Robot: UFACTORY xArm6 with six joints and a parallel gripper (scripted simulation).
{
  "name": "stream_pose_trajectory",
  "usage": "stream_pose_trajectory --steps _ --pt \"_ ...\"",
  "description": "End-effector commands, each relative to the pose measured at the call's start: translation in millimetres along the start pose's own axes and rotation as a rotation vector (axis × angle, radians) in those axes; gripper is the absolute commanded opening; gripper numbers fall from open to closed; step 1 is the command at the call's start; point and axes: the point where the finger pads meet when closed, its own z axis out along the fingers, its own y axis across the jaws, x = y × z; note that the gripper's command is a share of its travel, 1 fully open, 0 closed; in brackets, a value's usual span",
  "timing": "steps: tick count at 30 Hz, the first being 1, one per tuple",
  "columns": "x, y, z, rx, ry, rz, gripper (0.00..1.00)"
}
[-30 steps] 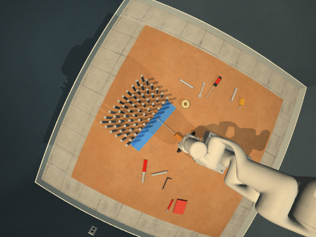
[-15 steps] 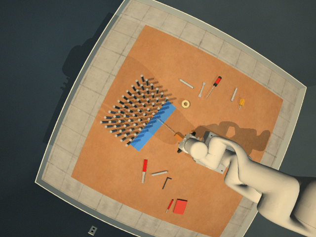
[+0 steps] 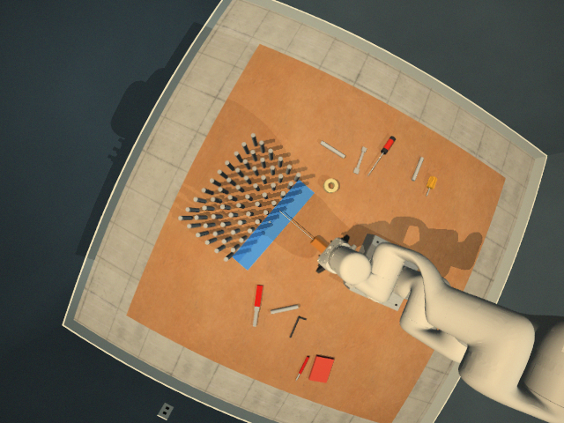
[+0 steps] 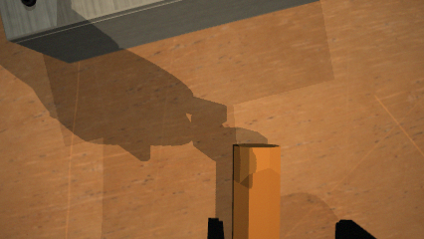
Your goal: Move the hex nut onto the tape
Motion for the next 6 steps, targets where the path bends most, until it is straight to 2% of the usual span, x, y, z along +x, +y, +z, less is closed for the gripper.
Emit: stream_pose_trajectory --steps 1,6 --pt "-1.2 0.4 -0.9 -0.001 -0.003 0.0 0.65" --pt "-1.2 0.4 -0.9 -0.001 -0.003 0.0 0.65"
